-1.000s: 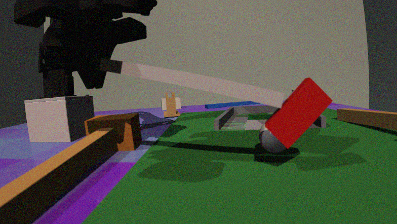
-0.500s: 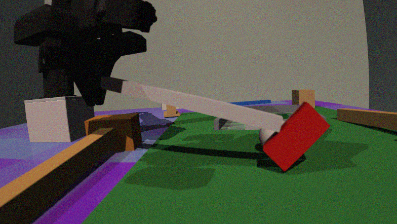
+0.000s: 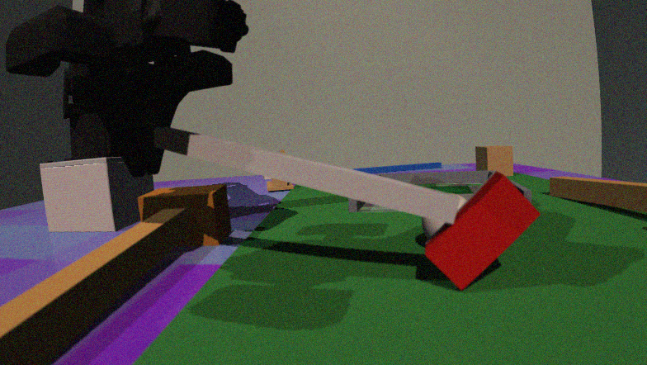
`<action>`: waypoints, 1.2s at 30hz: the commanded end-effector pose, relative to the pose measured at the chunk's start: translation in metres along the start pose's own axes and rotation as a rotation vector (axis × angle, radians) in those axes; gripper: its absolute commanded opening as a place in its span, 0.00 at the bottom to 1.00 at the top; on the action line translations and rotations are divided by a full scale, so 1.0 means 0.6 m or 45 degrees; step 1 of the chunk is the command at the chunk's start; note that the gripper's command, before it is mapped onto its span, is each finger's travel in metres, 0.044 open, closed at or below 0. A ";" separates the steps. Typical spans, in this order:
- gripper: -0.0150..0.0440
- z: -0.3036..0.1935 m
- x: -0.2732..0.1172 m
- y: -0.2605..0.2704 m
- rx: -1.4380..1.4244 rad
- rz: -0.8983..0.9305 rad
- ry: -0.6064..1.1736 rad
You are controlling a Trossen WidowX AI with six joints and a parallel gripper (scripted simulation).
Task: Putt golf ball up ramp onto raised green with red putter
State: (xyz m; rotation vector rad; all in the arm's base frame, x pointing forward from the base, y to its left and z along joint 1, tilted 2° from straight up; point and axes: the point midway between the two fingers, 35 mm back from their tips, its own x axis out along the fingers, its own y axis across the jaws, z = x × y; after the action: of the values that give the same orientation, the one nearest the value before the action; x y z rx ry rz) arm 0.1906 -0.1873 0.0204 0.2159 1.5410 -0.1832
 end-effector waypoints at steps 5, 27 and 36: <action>0.25 0.002 0.001 -0.034 0.003 -0.011 -0.006; 0.25 0.001 0.001 0.200 0.003 0.007 -0.007; 0.25 0.004 -0.041 0.199 0.003 0.007 -0.007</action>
State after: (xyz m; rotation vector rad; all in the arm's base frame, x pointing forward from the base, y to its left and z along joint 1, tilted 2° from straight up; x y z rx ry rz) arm 0.2178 -0.0722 0.0306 0.2212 1.5550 -0.1760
